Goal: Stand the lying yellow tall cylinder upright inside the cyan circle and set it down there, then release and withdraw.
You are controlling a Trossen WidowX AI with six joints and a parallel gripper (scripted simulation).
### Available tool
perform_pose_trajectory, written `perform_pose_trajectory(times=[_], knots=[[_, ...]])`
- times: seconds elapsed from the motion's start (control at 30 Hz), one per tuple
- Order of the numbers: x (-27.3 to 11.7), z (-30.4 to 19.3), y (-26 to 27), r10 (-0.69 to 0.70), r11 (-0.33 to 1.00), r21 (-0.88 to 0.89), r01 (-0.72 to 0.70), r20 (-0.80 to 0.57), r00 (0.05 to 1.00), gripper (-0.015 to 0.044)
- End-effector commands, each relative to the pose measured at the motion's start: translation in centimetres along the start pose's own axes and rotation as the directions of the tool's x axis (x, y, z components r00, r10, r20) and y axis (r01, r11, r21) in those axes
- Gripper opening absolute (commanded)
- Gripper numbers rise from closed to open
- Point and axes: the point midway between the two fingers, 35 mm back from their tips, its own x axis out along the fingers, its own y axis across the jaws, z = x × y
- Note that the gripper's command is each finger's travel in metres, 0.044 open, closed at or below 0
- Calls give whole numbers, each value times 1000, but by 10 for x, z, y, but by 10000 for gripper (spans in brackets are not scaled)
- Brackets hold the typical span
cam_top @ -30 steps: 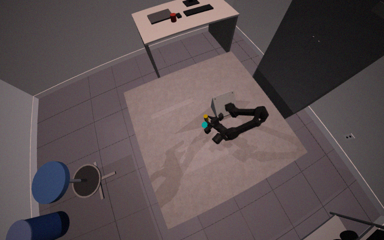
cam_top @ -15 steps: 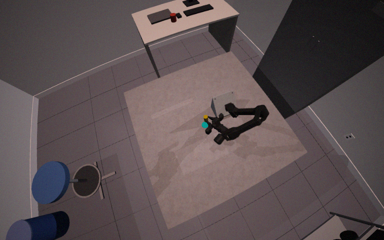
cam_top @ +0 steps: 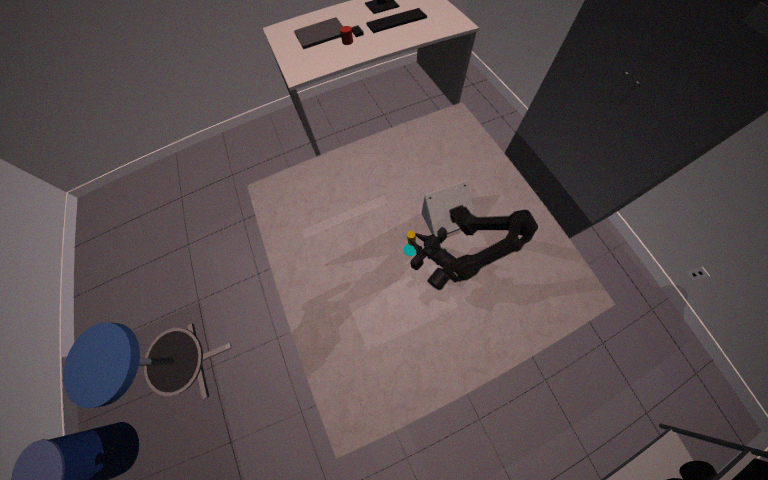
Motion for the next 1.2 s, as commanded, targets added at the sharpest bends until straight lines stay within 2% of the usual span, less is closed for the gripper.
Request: perform_pose_trajectory(times=[0.0, 0.57, 1.17], knots=[[4, -13, 2, -4, 1000, 0, 4, 1, 1000, 105], [16, -81, -2, -4, 1000, -1, 4, 1, 1000, 105], [22, -97, -2, -5, 1000, -4, 5, -9, 1000, 105]])
